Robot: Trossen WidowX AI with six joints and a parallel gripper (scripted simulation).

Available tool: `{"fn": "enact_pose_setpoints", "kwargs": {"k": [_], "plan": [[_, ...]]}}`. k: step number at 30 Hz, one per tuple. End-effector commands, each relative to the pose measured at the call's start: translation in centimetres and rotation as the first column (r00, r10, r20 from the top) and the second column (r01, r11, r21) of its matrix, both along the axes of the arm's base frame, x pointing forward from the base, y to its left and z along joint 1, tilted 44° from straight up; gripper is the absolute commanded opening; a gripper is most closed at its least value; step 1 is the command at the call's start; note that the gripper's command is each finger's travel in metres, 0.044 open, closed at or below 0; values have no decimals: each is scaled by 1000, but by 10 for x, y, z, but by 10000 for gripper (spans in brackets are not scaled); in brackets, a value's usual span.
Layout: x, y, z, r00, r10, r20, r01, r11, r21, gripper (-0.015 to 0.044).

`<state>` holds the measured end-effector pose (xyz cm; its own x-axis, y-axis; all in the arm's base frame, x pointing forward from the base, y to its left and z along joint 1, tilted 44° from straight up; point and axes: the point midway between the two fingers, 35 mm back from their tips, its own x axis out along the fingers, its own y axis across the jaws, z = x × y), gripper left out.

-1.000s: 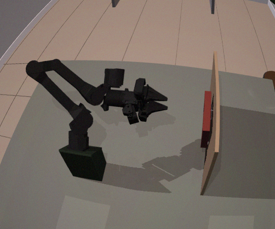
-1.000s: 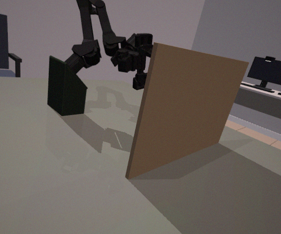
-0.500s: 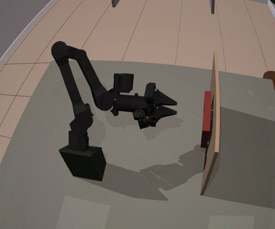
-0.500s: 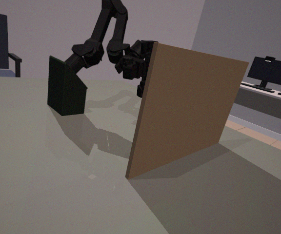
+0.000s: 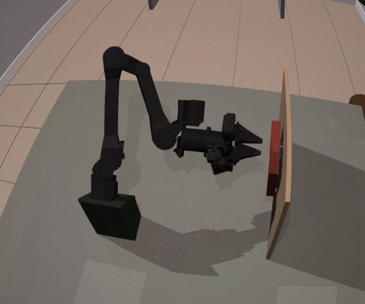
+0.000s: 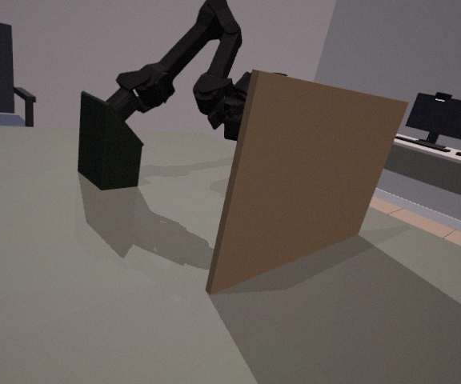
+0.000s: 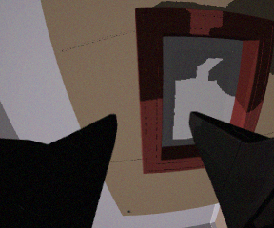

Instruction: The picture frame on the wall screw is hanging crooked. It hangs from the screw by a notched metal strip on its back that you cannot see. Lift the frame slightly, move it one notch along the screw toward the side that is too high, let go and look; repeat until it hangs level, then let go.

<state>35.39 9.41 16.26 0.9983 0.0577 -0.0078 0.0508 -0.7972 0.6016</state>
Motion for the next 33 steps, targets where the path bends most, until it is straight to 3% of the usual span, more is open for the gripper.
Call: {"fn": "enact_pose_setpoints", "kwargs": {"k": [1,33], "plan": [[3,1,1,1000,3,6,-3,1000,-4,260],[34,3,2,1000,3,7,-3,1000,-4,260]]}}
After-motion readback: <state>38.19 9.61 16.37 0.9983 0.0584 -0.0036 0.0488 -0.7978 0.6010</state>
